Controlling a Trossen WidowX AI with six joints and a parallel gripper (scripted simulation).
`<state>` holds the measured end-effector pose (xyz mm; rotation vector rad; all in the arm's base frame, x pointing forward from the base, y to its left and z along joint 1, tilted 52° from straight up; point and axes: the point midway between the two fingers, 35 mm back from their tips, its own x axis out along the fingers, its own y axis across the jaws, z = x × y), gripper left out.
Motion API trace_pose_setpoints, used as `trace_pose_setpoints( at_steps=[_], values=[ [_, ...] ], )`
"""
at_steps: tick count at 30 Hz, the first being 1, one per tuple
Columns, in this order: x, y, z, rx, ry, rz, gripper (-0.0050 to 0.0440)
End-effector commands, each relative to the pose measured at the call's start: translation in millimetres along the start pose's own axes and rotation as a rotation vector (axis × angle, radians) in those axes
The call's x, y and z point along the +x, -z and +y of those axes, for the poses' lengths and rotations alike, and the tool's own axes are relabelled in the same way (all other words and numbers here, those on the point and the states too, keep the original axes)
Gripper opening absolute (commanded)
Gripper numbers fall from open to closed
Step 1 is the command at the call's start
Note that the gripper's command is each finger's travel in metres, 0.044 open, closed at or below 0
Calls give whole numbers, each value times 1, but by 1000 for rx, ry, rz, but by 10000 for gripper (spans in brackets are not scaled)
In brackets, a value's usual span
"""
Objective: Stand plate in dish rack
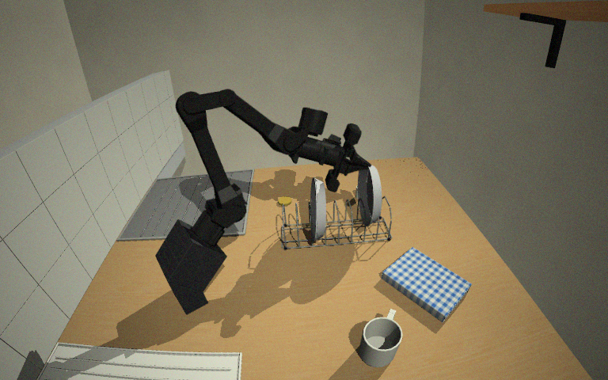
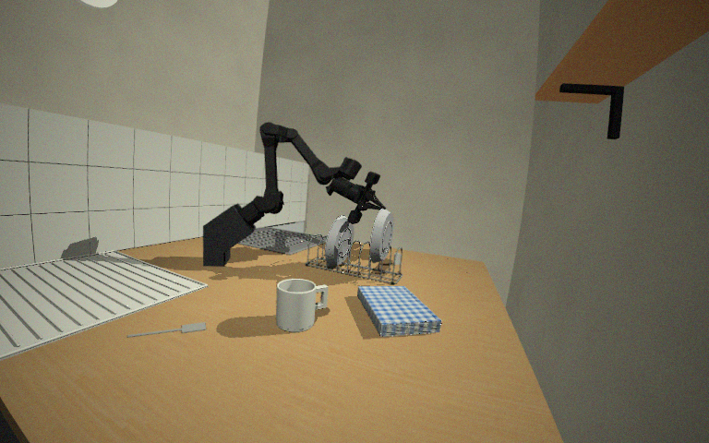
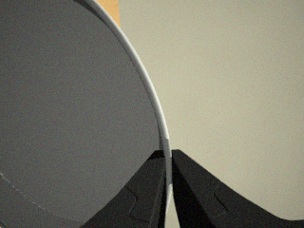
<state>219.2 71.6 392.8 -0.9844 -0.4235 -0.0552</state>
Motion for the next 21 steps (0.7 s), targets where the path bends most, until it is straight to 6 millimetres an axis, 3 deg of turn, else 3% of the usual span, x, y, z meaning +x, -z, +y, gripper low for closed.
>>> trace_pose_setpoints(
  at_steps=[1,21],
  values=[
    [1,1,1,-2,6,5,0],
    [3,1,8,-2,6,5,0]
  ],
)
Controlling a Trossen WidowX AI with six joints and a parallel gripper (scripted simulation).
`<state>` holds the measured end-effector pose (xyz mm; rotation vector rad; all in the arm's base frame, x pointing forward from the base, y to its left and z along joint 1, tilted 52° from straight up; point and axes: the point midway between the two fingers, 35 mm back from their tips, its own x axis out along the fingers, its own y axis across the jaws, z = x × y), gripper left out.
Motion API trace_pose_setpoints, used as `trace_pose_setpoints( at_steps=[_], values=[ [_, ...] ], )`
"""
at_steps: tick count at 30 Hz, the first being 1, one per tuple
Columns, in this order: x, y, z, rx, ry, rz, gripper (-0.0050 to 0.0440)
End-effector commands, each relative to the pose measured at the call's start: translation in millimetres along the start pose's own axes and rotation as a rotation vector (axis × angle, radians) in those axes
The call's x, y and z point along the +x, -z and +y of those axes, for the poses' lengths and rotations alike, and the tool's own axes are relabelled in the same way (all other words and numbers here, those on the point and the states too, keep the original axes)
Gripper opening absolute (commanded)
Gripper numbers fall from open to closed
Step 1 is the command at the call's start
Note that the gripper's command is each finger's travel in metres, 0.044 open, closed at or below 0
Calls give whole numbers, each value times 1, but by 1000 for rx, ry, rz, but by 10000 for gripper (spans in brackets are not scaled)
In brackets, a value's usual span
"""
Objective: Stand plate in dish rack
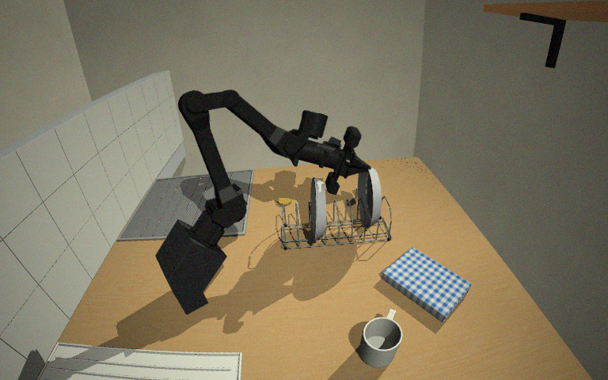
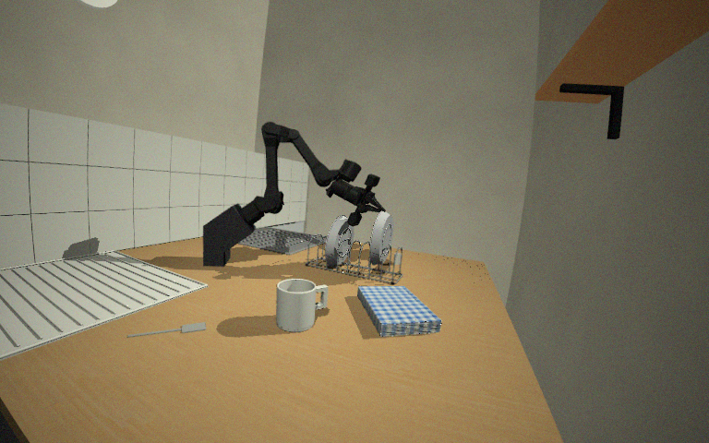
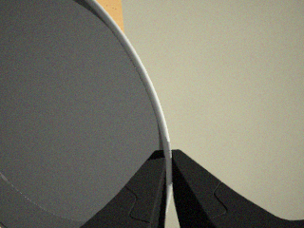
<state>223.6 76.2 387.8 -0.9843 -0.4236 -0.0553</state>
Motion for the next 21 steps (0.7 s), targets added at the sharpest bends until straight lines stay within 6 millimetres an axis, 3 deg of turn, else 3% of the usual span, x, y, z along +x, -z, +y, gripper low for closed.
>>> trace_pose_setpoints(
  at_steps=[1,21],
  values=[
    [1,1,1,-2,6,5,0],
    [3,1,8,-2,6,5,0]
  ],
)
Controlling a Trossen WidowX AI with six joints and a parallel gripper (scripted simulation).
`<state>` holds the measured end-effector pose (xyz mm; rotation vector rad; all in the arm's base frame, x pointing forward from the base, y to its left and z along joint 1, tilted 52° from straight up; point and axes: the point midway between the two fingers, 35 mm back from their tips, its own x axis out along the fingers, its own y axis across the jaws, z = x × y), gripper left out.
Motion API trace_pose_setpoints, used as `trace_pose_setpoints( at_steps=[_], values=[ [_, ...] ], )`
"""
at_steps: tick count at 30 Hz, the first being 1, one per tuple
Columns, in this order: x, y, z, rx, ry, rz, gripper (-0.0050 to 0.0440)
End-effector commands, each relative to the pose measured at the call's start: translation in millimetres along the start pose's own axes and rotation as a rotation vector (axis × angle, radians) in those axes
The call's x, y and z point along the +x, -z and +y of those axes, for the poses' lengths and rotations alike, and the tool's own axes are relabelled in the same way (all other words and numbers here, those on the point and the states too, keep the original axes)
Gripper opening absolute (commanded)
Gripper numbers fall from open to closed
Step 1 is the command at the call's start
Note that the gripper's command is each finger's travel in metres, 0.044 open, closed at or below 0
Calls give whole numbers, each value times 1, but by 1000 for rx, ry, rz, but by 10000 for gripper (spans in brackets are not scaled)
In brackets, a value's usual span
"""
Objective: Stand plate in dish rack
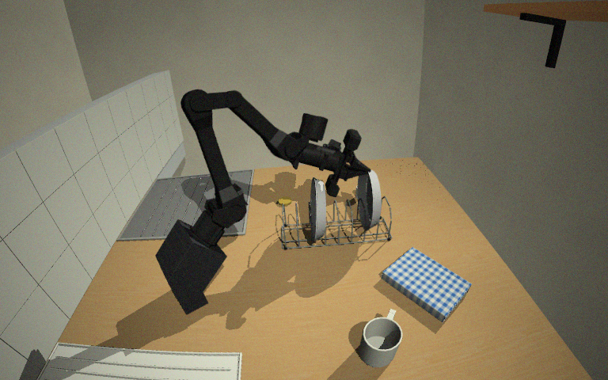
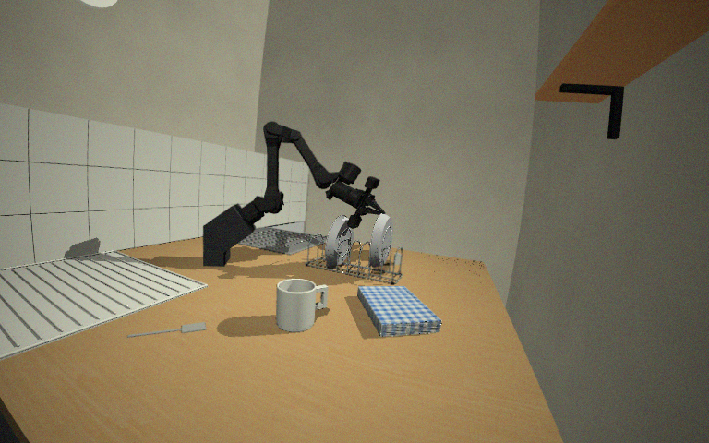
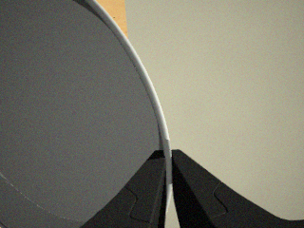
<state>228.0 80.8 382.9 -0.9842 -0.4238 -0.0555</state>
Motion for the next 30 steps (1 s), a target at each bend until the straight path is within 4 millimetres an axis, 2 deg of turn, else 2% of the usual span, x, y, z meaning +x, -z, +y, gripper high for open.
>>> trace_pose_setpoints(
  at_steps=[1,30],
  values=[
    [1,1,1,-3,6,5,0],
    [4,1,11,-3,6,5,0]
  ],
)
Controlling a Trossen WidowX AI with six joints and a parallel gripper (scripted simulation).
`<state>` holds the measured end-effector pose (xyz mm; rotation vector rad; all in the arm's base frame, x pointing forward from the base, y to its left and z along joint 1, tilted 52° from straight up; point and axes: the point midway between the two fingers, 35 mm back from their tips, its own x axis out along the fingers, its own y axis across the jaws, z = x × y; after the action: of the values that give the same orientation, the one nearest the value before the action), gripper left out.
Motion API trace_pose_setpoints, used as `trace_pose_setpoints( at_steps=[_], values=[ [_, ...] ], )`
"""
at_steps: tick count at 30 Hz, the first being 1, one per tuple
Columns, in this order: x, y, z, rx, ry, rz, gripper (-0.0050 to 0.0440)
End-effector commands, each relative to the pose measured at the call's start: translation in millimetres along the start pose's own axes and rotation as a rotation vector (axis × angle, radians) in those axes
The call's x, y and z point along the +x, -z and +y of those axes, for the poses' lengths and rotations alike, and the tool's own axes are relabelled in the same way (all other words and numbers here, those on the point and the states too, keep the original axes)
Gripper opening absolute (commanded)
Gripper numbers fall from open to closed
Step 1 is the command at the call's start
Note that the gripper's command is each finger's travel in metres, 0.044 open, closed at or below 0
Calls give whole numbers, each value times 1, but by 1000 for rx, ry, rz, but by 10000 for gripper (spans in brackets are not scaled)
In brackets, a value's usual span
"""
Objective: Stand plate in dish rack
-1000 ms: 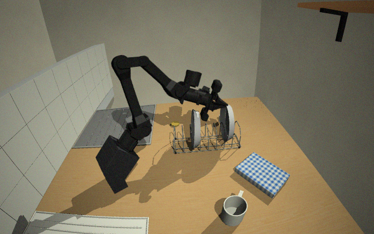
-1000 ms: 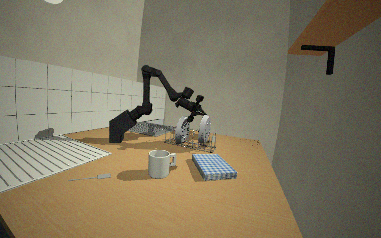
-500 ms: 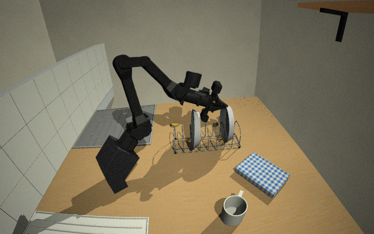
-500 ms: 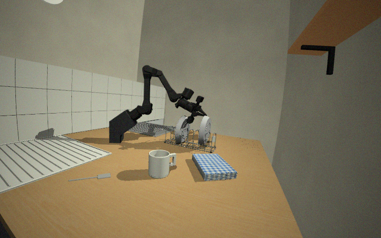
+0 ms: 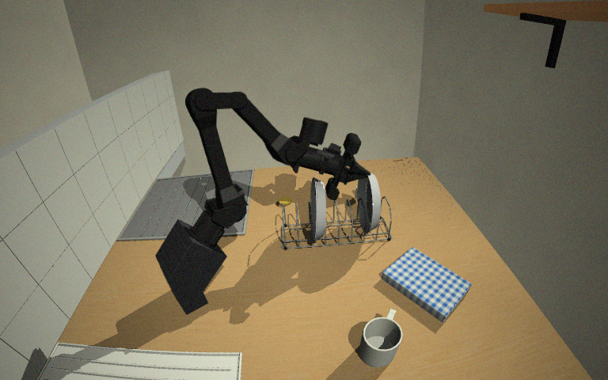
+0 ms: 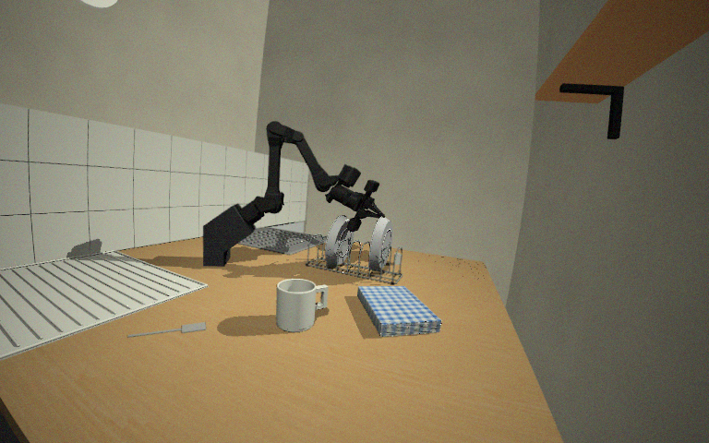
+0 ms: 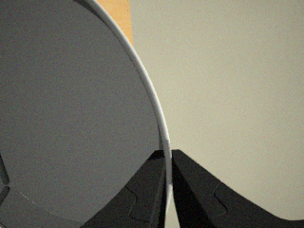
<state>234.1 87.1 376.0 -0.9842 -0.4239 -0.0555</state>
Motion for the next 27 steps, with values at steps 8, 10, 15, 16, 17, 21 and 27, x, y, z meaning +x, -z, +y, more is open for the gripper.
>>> trace_pose_setpoints(
  at_steps=[8,10,15,16,17,21,27],
  values=[
    [1,1,3,-2,6,5,0],
    [2,1,4,-2,6,5,0],
    [3,1,6,-2,6,5,0],
    [3,1,6,-2,6,5,0],
    [3,1,6,-2,6,5,0],
    [3,1,8,-2,6,5,0],
    [4,1,10,-2,6,5,0]
  ],
)
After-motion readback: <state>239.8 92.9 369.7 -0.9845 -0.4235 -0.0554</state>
